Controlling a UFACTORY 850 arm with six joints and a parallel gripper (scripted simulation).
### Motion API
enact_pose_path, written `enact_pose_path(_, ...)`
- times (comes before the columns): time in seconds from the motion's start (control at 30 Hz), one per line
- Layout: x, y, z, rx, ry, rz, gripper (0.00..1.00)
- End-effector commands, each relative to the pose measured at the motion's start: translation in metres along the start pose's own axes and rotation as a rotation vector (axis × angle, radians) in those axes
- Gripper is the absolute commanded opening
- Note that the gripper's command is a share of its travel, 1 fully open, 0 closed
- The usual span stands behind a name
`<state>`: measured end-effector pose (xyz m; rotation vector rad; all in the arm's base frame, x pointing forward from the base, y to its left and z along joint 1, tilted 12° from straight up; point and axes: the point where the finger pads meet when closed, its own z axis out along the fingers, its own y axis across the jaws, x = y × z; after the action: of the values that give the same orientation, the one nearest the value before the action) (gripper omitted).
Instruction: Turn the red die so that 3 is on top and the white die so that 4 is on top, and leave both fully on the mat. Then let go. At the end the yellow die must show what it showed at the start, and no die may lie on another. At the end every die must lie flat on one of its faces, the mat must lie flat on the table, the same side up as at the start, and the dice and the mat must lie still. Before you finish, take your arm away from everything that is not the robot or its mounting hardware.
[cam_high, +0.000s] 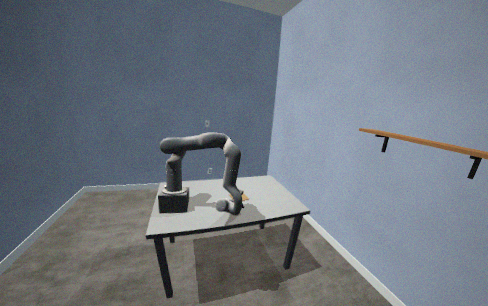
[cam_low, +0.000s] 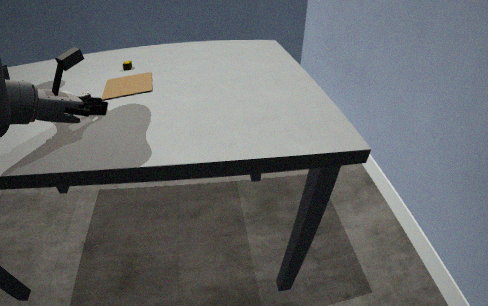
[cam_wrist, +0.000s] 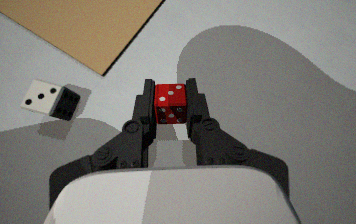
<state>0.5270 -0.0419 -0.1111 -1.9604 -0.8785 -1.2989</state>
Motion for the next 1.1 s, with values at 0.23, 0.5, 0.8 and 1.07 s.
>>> enact_pose_path(0.23,0.0007,0.0008,-0.0002,-0.001,0.001,-0.001,0.21)
enact_pose_path(0.5,0.0007,0.0008,-0.0002,-0.001,0.001,-0.001,0.29)
enact_pose_path(0.8,0.0007,0.0008,-0.0002,-0.001,0.001,-0.001,0.42)
enact_pose_path(1.07,0.0007,0.0008,-0.0002,-0.001,0.001,-0.001,0.42)
